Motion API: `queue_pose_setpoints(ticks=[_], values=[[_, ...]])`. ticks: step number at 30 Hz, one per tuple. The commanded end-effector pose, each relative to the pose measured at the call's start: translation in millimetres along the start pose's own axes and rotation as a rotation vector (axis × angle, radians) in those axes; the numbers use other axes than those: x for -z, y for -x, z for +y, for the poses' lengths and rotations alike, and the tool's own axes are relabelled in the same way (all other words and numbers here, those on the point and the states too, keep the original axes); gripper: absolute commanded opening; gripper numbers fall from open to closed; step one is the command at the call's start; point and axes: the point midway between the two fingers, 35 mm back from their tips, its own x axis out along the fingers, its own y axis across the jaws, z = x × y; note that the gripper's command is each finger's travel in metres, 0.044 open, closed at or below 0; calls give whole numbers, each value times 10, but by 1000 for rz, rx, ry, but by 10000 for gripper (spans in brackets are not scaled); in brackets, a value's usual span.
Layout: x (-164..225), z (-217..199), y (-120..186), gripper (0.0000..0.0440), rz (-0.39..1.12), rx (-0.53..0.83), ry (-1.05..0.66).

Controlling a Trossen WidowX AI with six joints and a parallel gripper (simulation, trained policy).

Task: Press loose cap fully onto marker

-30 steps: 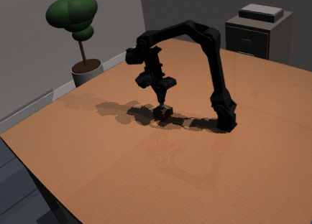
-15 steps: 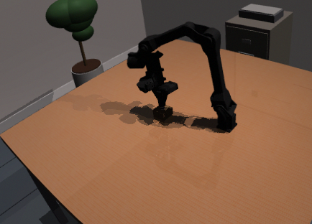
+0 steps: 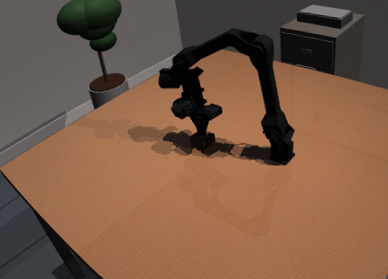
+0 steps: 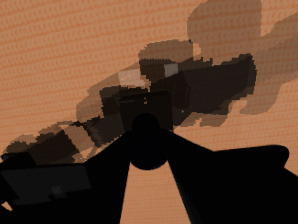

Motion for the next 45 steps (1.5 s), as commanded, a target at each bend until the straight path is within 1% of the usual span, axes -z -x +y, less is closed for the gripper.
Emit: queue_pose_setpoints(ticks=[1,18,45], values=[[15,47,-173,64,16,-37,31],[63,-21,-228,96,31,-1,92],[112,-86,-232,150,44,39,161]])
